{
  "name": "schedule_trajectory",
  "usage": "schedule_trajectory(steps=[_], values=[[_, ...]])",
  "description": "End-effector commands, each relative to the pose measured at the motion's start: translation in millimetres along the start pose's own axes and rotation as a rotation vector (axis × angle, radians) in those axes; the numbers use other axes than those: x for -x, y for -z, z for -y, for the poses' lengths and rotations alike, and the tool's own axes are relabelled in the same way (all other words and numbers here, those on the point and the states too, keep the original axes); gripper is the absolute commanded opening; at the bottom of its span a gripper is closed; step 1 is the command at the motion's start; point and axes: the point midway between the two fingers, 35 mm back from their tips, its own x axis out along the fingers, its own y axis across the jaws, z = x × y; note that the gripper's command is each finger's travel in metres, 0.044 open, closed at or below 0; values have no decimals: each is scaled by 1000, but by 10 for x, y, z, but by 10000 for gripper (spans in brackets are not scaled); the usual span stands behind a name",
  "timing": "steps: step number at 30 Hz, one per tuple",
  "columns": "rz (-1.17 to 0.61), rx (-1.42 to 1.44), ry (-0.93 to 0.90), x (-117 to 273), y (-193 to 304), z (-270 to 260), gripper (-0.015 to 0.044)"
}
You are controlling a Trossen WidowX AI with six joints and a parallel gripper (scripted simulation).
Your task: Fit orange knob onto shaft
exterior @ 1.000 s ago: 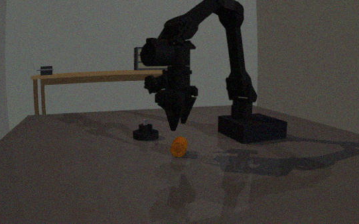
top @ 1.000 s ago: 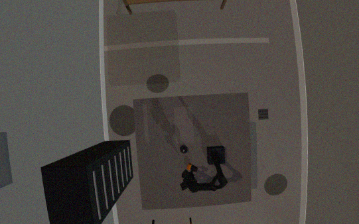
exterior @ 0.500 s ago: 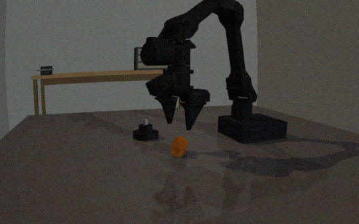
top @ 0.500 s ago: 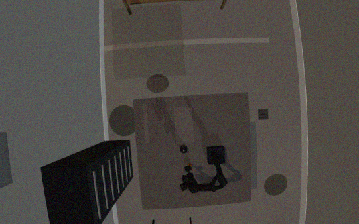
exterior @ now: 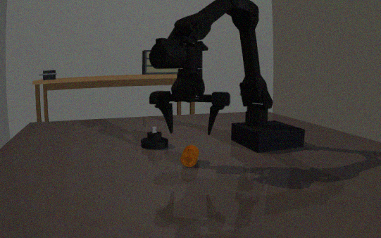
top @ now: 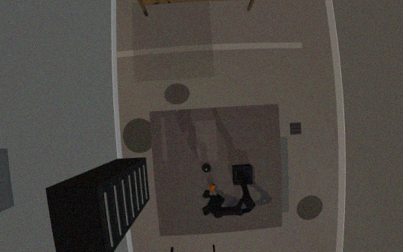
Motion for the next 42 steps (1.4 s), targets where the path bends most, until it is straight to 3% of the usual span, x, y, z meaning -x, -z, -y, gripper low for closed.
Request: schedule_trajectory(steps=[1,42], values=[[1,85,0,10,-8,-1,440],[0,85,0,-690,-8,8,440]])
